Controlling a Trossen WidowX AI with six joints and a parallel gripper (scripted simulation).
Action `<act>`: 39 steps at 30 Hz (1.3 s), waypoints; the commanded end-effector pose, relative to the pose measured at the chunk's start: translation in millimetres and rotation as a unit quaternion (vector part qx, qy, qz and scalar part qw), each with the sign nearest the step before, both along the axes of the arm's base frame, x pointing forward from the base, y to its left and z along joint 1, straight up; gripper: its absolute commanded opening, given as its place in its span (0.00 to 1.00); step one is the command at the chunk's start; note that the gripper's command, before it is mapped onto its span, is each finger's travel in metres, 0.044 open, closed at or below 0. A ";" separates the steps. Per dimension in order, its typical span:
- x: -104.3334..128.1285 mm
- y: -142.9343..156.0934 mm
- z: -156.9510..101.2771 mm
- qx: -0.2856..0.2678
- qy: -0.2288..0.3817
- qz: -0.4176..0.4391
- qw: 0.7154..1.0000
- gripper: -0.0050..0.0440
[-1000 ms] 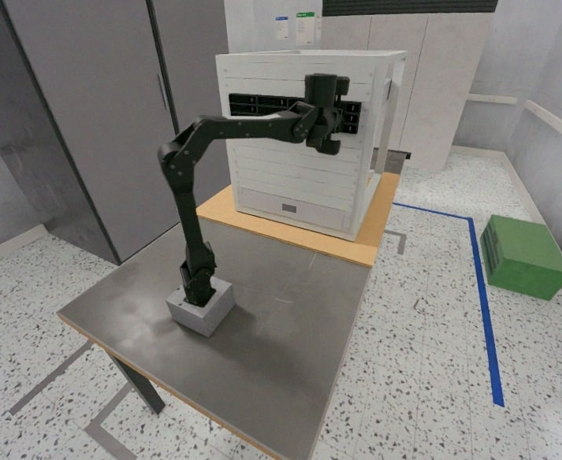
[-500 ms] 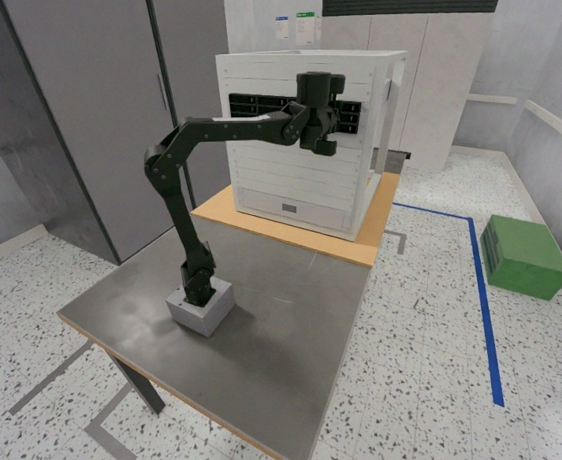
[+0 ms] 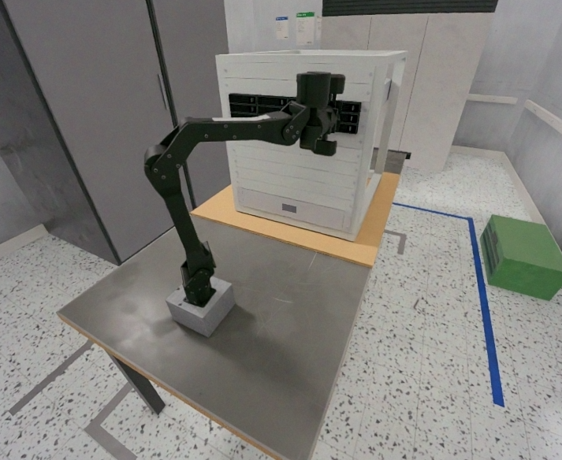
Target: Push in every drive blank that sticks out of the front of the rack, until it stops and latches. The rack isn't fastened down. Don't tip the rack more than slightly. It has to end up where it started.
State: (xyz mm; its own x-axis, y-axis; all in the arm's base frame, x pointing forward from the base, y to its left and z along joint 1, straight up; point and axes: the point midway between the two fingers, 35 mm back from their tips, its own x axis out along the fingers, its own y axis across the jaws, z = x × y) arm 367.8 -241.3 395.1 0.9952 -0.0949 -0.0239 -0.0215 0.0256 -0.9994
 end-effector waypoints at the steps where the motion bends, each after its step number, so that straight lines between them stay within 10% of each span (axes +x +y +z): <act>1: -6.2 4.9 11.6 -0.012 -0.010 0.000 1.000 0.00; 39: 2.4 8.2 -14.8 -0.012 -0.010 0.000 1.000 0.00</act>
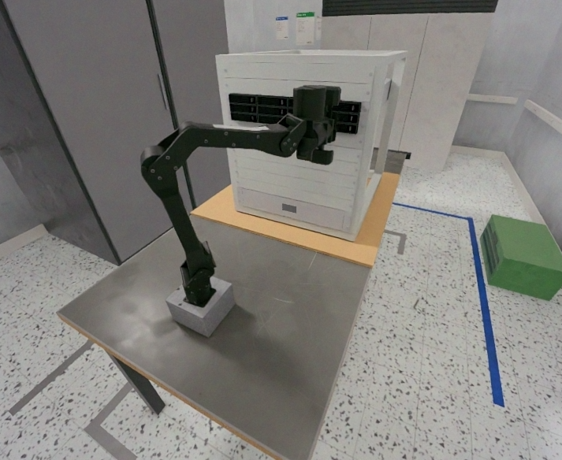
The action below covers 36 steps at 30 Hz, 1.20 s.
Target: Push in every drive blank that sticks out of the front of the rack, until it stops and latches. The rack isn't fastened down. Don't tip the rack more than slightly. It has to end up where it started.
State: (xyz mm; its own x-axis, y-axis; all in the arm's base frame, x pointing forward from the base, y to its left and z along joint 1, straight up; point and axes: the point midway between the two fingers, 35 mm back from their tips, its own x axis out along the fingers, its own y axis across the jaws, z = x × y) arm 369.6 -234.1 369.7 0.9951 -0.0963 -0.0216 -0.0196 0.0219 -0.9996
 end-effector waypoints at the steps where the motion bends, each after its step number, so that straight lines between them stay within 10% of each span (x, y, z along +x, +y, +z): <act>1: 0.5 1.0 10.6 -0.010 -0.009 0.000 1.000 0.00; 36: 17.2 -3.9 9.5 -0.010 -0.009 0.000 1.000 0.00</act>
